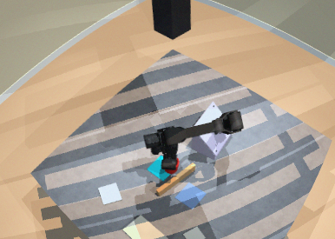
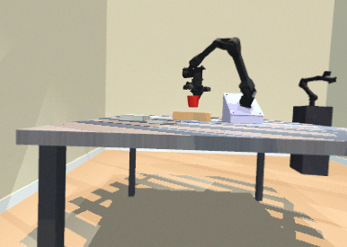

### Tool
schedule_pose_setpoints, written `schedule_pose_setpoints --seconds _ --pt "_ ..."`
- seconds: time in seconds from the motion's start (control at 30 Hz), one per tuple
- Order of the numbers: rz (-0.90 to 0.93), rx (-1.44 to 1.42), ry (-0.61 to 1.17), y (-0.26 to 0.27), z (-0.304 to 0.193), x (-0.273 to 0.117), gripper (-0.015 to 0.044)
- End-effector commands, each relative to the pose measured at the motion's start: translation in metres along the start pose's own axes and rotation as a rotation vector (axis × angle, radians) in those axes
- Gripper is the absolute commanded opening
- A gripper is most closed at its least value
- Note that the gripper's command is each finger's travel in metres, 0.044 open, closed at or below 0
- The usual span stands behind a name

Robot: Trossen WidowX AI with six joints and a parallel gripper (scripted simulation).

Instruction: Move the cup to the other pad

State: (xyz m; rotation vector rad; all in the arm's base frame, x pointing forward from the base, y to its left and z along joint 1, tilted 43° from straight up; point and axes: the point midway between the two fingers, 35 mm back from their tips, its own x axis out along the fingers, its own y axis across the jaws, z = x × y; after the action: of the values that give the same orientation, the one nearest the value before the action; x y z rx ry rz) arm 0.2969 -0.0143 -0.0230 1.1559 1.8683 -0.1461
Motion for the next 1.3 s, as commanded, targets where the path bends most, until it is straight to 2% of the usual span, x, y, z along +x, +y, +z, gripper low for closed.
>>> schedule_pose_setpoints --seconds 0.0,0.73,1.27 --pt "-0.002 -0.003 -0.004 -0.009 0.01 0.0 0.0" --pt "-0.003 -0.003 -0.006 -0.047 0.048 0.0 0.0" --pt "-0.002 -0.003 -0.006 -0.047 0.049 0.026 0.0"
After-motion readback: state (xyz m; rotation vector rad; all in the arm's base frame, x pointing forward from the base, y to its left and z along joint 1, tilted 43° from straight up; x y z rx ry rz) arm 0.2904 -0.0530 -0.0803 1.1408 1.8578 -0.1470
